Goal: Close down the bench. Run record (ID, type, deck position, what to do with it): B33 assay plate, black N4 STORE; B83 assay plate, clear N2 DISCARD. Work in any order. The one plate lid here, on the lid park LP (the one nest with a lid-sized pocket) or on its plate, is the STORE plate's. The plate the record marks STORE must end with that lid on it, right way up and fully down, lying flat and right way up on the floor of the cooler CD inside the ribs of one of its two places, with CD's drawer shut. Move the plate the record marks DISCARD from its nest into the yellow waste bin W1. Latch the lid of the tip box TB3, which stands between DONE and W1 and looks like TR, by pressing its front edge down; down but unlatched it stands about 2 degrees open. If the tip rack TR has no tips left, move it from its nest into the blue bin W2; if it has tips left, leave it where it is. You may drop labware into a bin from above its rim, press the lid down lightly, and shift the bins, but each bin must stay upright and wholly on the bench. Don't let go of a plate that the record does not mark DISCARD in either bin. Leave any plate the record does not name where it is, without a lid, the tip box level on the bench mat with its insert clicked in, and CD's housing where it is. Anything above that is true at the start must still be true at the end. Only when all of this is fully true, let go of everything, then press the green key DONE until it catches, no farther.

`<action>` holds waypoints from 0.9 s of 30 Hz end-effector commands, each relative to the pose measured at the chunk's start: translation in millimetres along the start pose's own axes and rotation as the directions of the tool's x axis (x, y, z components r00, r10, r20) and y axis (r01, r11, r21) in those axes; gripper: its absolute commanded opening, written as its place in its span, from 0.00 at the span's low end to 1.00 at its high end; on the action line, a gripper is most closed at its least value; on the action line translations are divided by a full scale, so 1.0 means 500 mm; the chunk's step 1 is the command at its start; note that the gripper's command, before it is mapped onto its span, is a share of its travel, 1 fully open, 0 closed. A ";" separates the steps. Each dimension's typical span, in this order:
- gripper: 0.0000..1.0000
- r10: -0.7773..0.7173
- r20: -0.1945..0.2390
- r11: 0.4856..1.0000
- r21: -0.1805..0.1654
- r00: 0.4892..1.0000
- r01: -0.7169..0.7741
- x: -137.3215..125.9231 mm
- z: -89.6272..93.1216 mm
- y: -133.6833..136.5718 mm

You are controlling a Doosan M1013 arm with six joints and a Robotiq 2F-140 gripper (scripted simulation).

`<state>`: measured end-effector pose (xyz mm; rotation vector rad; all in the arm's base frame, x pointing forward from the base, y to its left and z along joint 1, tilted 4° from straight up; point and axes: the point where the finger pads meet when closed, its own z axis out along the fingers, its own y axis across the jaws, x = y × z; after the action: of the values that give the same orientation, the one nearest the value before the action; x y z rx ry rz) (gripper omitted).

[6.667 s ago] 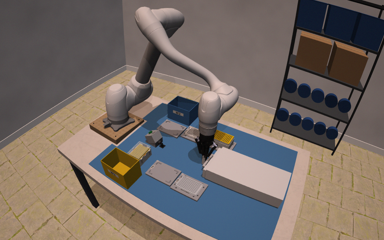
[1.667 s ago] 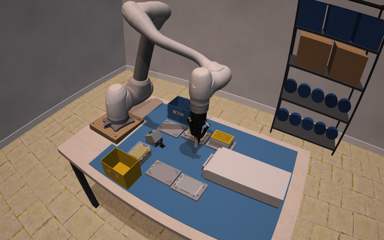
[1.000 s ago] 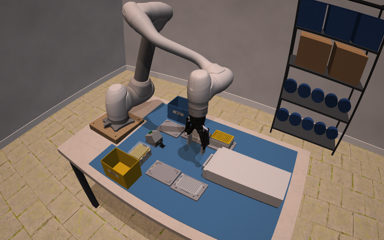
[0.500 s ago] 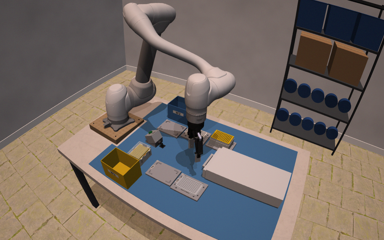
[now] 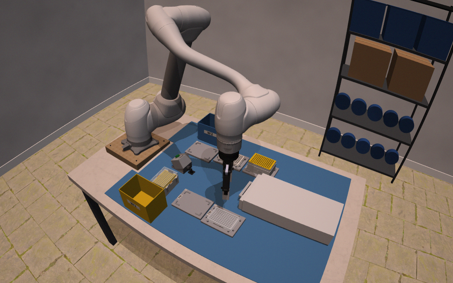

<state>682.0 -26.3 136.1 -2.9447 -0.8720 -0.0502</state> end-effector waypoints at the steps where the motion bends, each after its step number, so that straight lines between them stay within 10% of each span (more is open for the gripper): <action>1: 0.66 0.152 0.004 0.988 -0.004 0.988 -0.152 -0.002 -0.003 0.035; 11: 0.66 0.407 0.003 0.914 -0.005 0.914 -0.407 -0.006 -0.008 0.099; 27: 0.66 0.411 0.003 0.912 -0.005 0.912 -0.411 -0.009 -0.012 0.138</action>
<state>715.8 -87.1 137.5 -3.0623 -0.2339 -0.0220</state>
